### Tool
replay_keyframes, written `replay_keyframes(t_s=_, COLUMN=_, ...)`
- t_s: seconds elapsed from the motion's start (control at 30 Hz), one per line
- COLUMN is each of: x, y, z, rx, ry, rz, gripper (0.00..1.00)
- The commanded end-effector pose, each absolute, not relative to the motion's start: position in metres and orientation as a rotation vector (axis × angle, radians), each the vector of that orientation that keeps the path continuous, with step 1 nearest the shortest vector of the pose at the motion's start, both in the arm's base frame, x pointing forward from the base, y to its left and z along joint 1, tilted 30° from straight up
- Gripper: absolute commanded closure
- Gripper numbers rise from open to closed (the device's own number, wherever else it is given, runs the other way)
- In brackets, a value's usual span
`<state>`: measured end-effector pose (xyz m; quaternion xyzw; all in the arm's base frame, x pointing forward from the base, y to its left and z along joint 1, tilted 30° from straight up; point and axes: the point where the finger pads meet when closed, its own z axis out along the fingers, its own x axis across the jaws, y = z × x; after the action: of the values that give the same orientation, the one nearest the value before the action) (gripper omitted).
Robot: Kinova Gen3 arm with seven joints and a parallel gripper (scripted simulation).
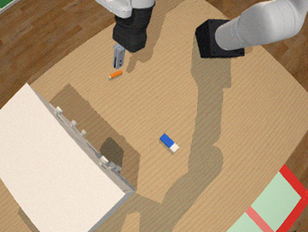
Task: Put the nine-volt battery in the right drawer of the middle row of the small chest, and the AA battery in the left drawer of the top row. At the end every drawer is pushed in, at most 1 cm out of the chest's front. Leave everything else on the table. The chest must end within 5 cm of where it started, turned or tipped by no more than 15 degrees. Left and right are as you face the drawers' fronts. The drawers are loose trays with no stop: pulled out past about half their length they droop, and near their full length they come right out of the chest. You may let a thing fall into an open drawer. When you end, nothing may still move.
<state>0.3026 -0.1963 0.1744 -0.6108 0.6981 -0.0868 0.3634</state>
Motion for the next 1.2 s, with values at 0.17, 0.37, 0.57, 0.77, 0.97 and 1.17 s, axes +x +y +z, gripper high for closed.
replay_keyframes(t_s=0.17, x=0.295, y=-0.206, z=0.18, rx=-1.698, ry=1.85, rz=-0.128, gripper=1.0)
replay_keyframes(t_s=0.37, x=0.288, y=-0.208, z=0.184, rx=-1.755, ry=1.876, rz=-0.048, gripper=1.0)
replay_keyframes(t_s=0.57, x=0.285, y=-0.209, z=0.186, rx=-1.78, ry=1.889, rz=-0.013, gripper=1.0)
replay_keyframes(t_s=0.77, x=0.282, y=-0.21, z=0.188, rx=-1.8, ry=1.9, rz=0.013, gripper=1.0)
replay_keyframes(t_s=0.97, x=0.281, y=-0.21, z=0.189, rx=-1.804, ry=1.903, rz=0.019, gripper=1.0)
replay_keyframes(t_s=1.17, x=0.281, y=-0.21, z=0.189, rx=-1.804, ry=1.903, rz=0.019, gripper=1.0)
